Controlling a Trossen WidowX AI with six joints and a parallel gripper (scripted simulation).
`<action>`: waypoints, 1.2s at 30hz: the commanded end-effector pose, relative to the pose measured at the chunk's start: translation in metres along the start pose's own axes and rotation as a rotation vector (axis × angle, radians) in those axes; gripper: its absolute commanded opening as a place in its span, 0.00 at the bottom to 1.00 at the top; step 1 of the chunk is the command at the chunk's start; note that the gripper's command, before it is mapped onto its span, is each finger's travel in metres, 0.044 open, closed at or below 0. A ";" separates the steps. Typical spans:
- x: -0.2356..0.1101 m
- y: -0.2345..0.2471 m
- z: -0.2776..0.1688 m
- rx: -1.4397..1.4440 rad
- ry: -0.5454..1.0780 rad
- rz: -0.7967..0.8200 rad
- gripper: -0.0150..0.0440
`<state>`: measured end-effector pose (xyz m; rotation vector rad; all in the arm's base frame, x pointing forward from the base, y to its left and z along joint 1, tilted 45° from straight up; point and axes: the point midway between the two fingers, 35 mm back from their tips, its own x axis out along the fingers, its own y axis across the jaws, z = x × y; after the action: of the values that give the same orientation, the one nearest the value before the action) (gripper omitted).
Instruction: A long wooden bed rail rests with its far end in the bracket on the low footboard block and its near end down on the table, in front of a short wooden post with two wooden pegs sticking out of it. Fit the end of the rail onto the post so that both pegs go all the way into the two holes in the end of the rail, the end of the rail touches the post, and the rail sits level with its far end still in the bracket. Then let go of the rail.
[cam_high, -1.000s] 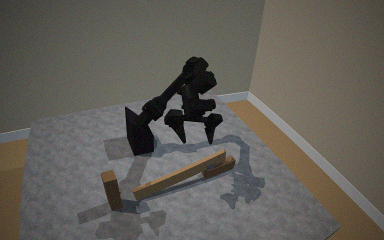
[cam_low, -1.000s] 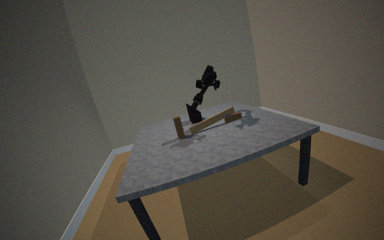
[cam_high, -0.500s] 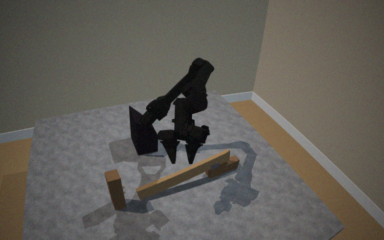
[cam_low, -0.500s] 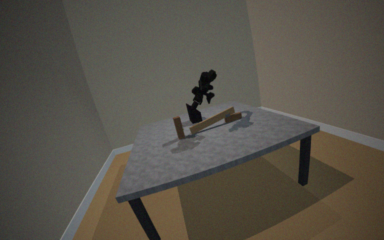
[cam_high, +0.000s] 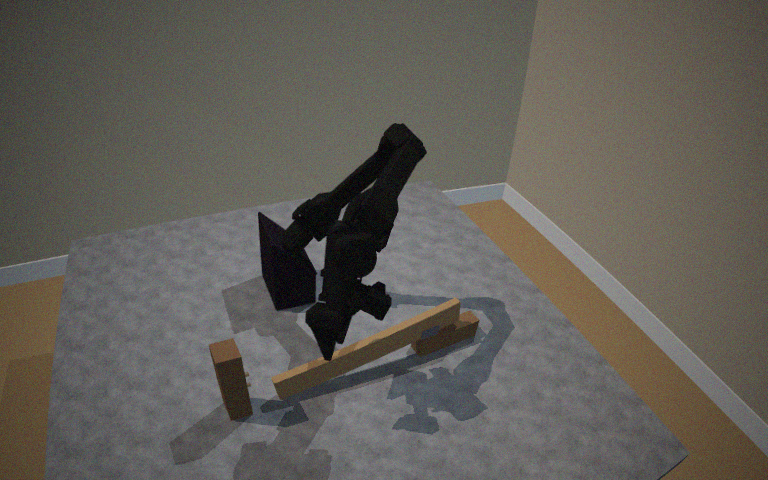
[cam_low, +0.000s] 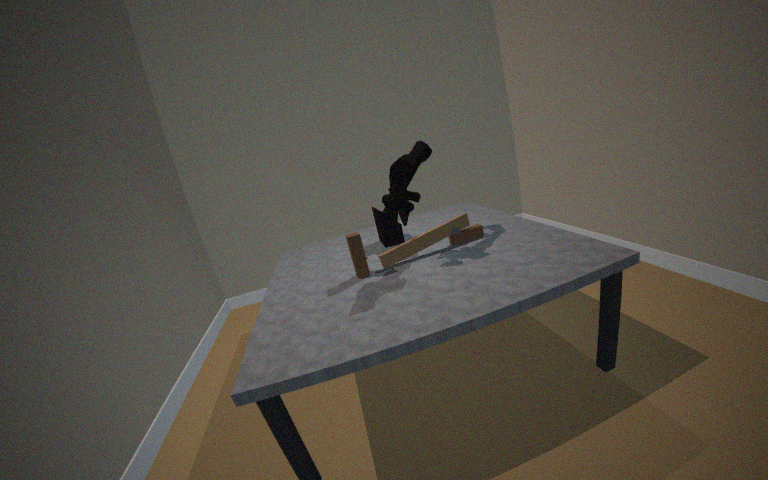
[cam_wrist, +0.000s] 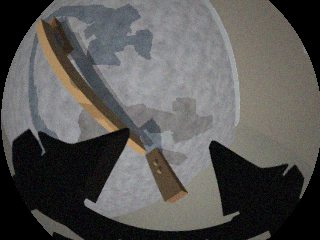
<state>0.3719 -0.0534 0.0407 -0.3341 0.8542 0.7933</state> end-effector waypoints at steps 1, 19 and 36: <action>0.047 0.039 -0.044 -0.452 -0.019 0.310 1.00; 0.061 0.068 -0.064 -0.688 -0.108 0.463 1.00; 0.073 0.073 -0.065 -0.688 -0.107 0.462 1.00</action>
<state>0.3133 -0.0107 -0.0478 -0.7165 0.5361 1.5197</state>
